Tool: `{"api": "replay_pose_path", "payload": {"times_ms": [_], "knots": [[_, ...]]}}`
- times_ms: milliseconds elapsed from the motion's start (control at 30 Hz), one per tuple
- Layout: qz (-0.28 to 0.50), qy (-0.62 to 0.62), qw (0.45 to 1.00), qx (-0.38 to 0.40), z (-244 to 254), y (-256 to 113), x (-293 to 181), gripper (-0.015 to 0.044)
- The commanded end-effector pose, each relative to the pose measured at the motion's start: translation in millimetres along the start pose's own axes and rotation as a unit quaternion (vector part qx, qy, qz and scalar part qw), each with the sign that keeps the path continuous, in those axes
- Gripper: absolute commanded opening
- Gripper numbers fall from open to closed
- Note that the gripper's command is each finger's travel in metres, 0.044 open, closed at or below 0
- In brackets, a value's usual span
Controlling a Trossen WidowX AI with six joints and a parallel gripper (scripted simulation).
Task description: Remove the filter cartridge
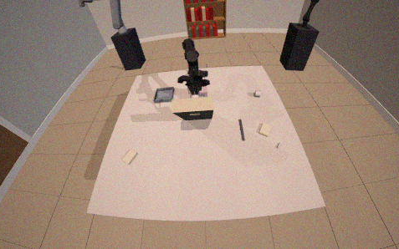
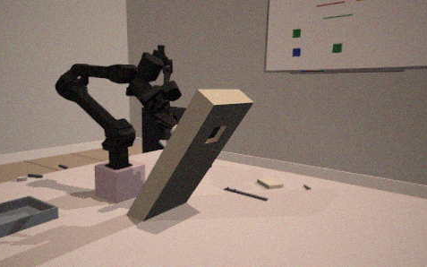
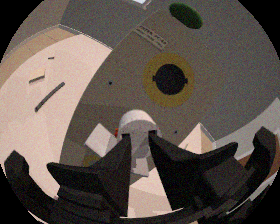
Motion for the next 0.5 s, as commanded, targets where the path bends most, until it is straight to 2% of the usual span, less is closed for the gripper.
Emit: {"api": "replay_pose_path", "payload": {"times_ms": [0, 233, 467], "knots": [[-0.003, 0.001, 1.0, -0.004, -2.1, -1.1, 2.0, 0.0098], [-0.006, 0.004, 1.0, -0.009, 1.2, -0.8, -1.9, 0.0098], [-0.007, 0.004, 1.0, -0.011, -46.9, -11.0, 45.6, 0.0098]]}}
Point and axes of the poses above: the point midway between the two fingers, 35 mm back from their tips, its own y axis out along the fingers, its own z axis across the jaws, x = y × z, the point moved 6 cm from there along -y, back along the fingers, and after that the axes turned 4 degrees about -y, right-handed, at the moved point
